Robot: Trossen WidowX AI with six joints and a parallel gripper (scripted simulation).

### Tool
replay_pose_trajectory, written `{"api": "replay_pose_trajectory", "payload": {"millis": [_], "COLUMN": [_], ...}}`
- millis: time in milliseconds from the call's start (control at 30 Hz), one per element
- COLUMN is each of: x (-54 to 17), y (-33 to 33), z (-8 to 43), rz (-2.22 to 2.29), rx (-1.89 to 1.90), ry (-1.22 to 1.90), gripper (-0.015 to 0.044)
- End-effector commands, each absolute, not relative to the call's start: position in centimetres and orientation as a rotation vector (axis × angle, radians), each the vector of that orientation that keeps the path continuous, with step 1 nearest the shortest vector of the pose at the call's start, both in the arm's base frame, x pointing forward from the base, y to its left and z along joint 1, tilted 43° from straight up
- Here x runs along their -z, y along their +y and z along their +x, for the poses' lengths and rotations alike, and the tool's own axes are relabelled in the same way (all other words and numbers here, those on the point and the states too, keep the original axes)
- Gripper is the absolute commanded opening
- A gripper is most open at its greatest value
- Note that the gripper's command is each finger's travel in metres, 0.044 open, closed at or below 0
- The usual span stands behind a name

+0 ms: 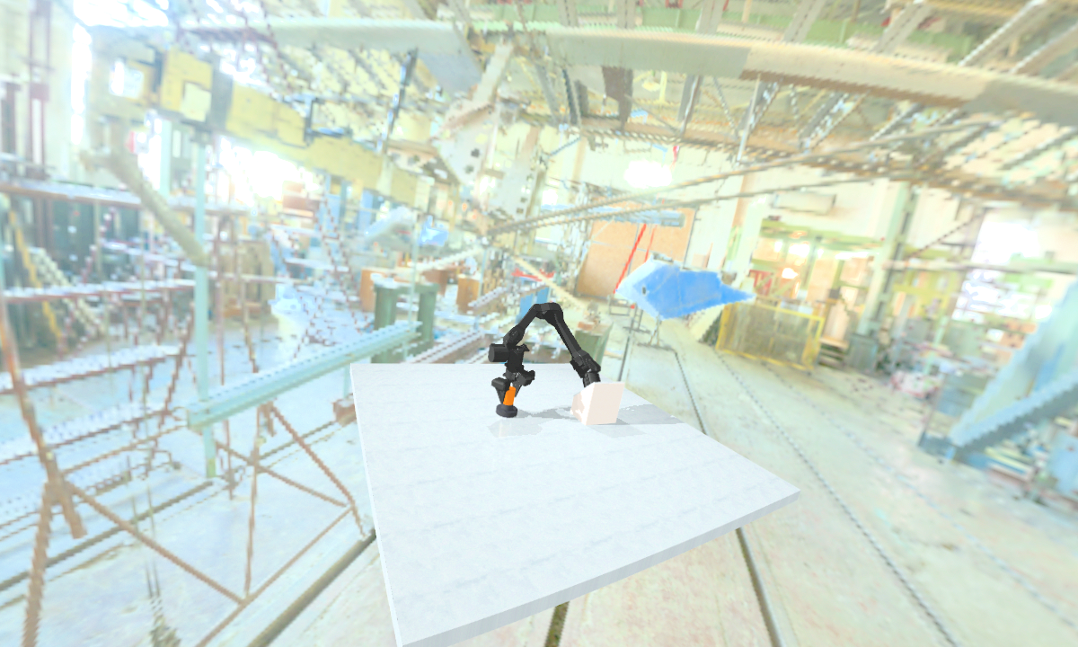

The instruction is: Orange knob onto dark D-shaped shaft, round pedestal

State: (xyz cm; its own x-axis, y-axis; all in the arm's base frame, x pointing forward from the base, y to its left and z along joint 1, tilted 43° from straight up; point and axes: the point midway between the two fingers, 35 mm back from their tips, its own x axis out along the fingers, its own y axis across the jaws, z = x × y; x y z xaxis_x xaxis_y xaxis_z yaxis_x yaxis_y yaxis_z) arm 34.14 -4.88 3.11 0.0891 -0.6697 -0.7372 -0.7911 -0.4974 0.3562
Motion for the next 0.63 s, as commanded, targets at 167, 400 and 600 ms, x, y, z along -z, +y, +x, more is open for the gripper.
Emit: {"api": "replay_pose_trajectory", "payload": {"millis": [167, 400, 600], "x": [-7.9, -9.9, -9.9], "y": [-0.3, 1.7, 1.7], "z": [33.9, 33.6, 33.6], "rz": [-2.212, -2.213, -2.213], "rx": [-1.38, -1.38, -1.38], "ry": [1.492, 1.495, 1.495], "gripper": [0.044, 0.044, 0.044]}}
